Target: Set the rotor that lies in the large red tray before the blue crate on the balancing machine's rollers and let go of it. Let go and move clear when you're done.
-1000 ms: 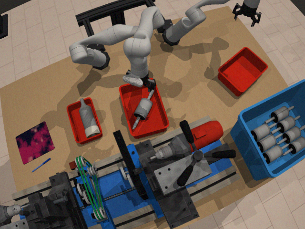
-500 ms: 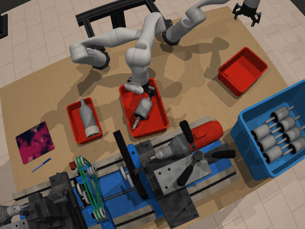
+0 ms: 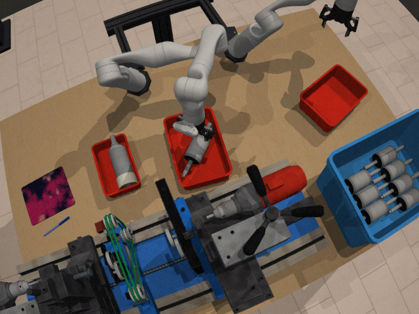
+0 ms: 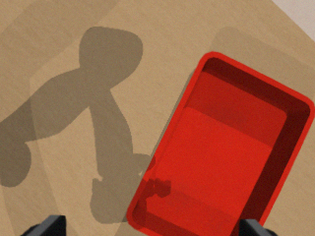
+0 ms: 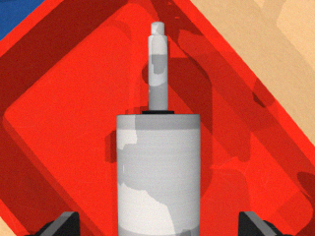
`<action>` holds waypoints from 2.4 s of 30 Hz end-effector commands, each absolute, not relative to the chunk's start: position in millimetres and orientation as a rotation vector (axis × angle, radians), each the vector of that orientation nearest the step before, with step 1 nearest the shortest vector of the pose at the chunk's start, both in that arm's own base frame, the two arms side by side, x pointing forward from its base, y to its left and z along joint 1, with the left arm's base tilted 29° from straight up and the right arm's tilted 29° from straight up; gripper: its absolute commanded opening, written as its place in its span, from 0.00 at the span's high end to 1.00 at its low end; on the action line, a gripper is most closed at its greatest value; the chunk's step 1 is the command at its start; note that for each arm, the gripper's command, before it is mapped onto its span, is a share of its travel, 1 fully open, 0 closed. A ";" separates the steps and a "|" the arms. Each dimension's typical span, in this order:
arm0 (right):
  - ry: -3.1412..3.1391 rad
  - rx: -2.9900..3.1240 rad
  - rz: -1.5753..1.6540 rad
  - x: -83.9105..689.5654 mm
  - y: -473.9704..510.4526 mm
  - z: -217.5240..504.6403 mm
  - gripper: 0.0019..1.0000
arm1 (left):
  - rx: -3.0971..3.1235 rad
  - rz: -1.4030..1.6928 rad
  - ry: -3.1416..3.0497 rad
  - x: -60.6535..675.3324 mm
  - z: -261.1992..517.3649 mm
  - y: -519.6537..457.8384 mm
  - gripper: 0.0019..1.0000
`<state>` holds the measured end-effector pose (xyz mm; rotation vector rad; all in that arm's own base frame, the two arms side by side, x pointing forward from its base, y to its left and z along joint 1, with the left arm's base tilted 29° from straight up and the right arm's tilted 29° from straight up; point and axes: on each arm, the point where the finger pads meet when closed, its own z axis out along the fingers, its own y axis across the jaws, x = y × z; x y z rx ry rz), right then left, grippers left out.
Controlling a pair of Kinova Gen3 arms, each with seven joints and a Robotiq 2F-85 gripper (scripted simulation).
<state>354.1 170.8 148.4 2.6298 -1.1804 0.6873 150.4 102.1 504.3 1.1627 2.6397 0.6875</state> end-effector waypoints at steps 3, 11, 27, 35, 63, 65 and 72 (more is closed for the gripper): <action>-1.180 2.632 0.688 361.1 164.8 131.4 0.05 | 1.163 0.688 2.639 150.4 504.5 101.8 0.00; -1.180 2.632 0.688 366.5 159.4 117.3 0.05 | 1.163 0.688 2.639 150.4 504.5 101.8 0.00; -1.180 2.632 0.688 371.5 154.4 104.5 0.05 | 1.163 0.688 2.639 150.4 504.5 101.8 0.00; -1.180 2.632 0.689 371.5 154.6 104.6 0.05 | 1.163 0.688 2.639 150.4 504.5 101.8 0.00; -1.179 2.632 0.689 377.2 149.0 90.2 0.05 | 1.163 0.688 2.639 150.4 504.5 101.8 0.00; -1.179 2.632 0.689 378.3 147.8 87.1 0.05 | 1.163 0.688 2.639 150.4 504.5 101.8 0.00; -1.180 2.632 0.689 383.0 143.1 75.0 0.05 | 1.163 0.688 2.639 150.4 504.5 101.8 0.00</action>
